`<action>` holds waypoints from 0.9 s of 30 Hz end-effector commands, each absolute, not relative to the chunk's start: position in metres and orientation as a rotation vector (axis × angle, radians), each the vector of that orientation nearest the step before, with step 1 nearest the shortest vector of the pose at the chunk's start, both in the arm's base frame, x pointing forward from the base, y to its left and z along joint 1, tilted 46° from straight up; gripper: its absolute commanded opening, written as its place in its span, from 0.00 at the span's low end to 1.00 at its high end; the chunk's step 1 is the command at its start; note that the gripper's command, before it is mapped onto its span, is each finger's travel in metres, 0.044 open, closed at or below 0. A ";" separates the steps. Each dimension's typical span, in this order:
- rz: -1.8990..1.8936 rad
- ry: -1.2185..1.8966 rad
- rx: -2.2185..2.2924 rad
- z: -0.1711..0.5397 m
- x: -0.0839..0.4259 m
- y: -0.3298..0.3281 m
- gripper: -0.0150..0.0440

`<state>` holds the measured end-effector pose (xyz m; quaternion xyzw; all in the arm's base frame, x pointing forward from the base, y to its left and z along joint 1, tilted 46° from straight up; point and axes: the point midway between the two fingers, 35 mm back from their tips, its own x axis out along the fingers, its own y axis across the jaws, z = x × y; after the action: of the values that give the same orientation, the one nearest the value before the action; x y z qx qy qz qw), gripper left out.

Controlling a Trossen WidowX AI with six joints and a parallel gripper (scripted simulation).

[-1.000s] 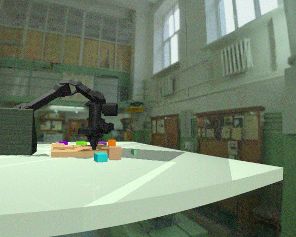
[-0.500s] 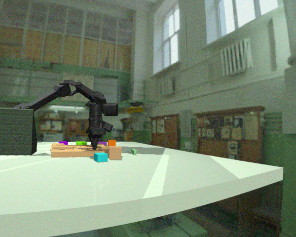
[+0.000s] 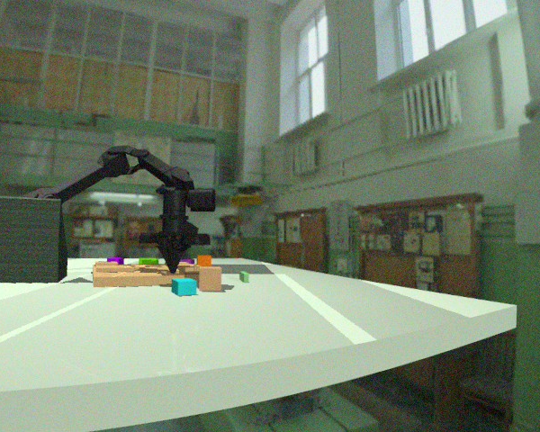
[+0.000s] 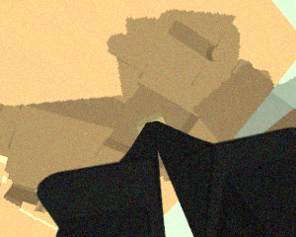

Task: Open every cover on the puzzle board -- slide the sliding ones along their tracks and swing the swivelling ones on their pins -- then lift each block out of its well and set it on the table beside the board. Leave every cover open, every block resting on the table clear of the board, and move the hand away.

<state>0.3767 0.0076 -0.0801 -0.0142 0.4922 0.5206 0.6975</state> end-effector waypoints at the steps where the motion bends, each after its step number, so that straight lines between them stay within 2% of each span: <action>1: 1.278 0.967 -0.192 -0.079 0.378 0.012 0.25; 27: 1.277 0.968 -0.193 -0.074 0.375 -0.005 0.25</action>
<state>0.3761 -0.0022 -0.0741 -0.0829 0.4338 0.5691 0.6936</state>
